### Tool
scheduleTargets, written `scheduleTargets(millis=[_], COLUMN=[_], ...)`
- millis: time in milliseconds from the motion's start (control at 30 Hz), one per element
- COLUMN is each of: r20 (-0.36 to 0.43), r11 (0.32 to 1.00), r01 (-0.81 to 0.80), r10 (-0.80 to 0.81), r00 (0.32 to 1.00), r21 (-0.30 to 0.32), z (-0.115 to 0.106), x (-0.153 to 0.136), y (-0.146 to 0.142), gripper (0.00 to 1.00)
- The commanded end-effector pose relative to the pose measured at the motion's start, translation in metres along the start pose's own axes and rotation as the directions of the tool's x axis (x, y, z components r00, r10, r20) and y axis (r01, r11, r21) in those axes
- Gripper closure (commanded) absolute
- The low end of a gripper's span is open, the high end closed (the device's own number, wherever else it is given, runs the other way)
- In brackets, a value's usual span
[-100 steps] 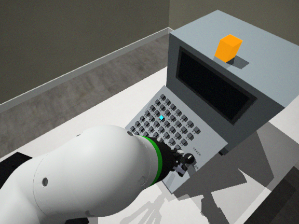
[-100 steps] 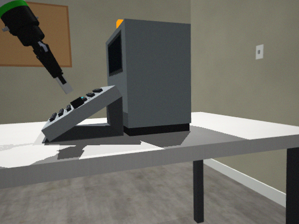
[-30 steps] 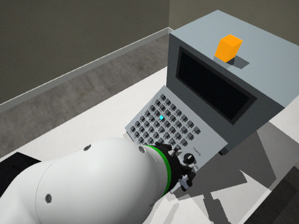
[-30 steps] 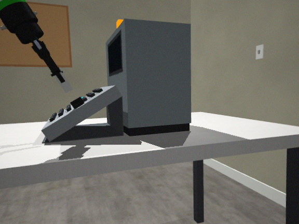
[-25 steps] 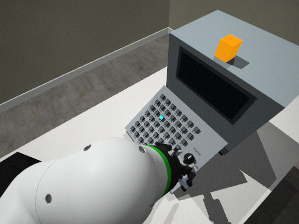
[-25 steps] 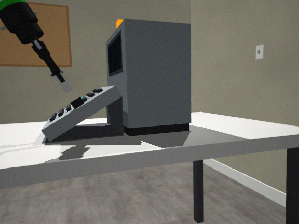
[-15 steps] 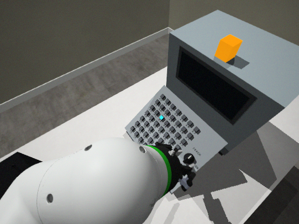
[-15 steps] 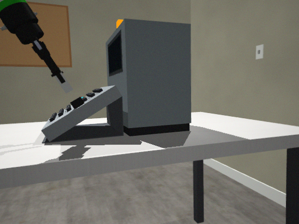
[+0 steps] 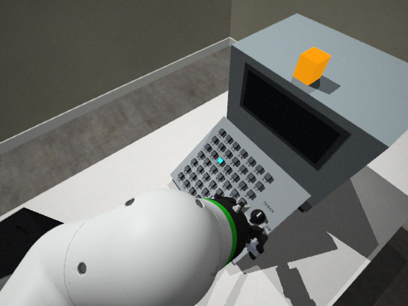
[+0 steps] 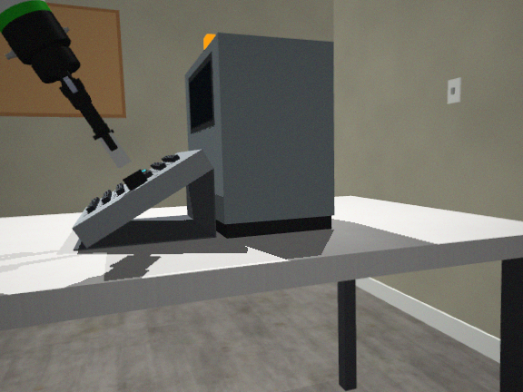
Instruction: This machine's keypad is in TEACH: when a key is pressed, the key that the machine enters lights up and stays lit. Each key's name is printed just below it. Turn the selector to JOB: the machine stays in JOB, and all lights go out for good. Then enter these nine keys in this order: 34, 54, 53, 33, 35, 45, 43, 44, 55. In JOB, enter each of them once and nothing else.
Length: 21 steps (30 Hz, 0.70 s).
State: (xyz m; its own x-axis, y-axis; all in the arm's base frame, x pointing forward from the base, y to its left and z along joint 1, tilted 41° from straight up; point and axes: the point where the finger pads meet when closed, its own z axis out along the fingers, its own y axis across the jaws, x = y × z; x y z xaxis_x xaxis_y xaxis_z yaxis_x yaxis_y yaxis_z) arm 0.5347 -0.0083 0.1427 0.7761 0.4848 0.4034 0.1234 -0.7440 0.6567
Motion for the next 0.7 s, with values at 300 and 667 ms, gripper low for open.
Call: scheduleTargets(millis=[300,667], r20=[-0.001,-0.001], r11=[1.0,1.0], r01=[0.0,0.0], r10=[0.0,0.0], r00=[1.0,1.0], r21=[0.0,0.0], z=[0.011,0.016], x=[0.0,0.0], y=[0.0,0.0], gripper=[0.67,0.67])
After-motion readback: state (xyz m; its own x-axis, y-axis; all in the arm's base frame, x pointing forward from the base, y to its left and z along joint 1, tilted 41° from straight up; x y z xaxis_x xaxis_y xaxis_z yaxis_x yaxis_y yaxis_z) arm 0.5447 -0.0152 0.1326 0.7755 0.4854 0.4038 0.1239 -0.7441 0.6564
